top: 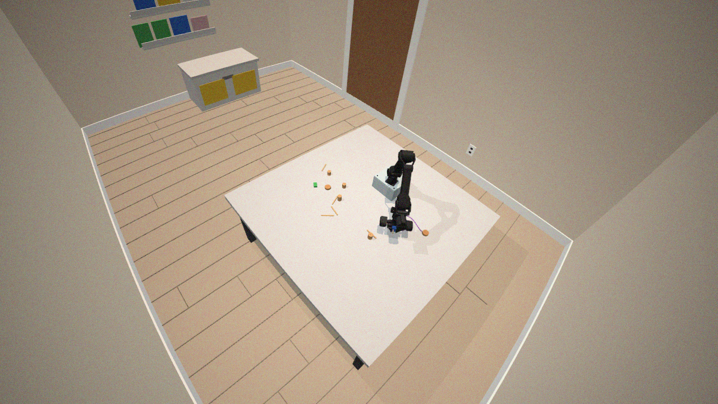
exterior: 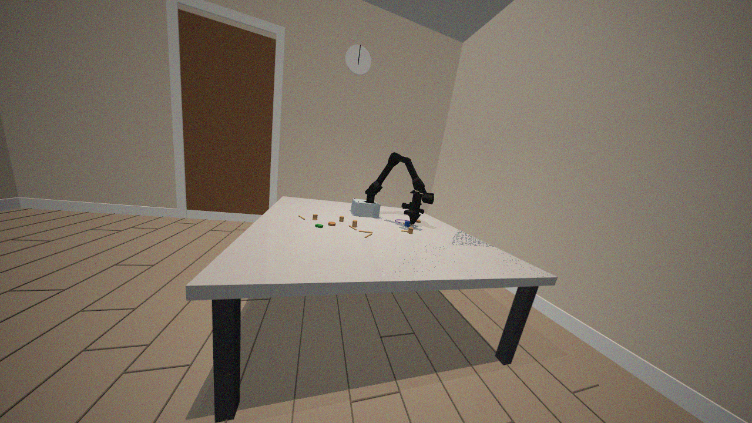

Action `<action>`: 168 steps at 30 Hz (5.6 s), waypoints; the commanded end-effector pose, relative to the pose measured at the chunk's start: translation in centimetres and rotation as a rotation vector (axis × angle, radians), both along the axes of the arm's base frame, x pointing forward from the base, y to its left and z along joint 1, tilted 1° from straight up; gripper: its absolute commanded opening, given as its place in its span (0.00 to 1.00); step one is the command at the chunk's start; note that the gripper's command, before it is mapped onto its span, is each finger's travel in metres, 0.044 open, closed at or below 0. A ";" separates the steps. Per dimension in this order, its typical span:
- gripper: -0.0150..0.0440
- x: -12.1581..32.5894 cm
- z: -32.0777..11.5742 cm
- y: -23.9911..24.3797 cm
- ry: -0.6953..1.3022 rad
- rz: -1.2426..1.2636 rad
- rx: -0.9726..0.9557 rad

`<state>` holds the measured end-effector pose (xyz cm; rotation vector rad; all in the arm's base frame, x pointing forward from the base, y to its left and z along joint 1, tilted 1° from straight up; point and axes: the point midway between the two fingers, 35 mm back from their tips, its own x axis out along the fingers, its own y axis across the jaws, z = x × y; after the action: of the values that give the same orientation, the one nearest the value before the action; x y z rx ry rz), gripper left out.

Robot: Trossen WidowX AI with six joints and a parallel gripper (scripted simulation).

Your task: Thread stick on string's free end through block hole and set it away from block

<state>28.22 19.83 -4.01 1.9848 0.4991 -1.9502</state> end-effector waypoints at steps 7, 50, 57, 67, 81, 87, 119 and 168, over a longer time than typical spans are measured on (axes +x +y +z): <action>0.46 -0.3 -1.5 -0.3 0.010 0.001 -0.012; 0.25 -0.1 -1.2 0.0 0.035 0.020 -0.023; 0.25 0.0 -1.3 0.1 0.042 0.024 -0.027; 0.25 0.2 -1.2 0.2 0.040 0.024 -0.026; 0.25 0.4 -1.3 0.4 0.044 0.024 -0.029; 0.25 0.6 -1.1 0.4 0.038 0.018 -0.026; 0.25 4.8 -0.4 2.4 -0.004 0.022 0.002; 0.25 10.8 5.1 4.4 -0.066 0.023 0.037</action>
<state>38.69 24.09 0.93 2.0574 0.5394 -1.8685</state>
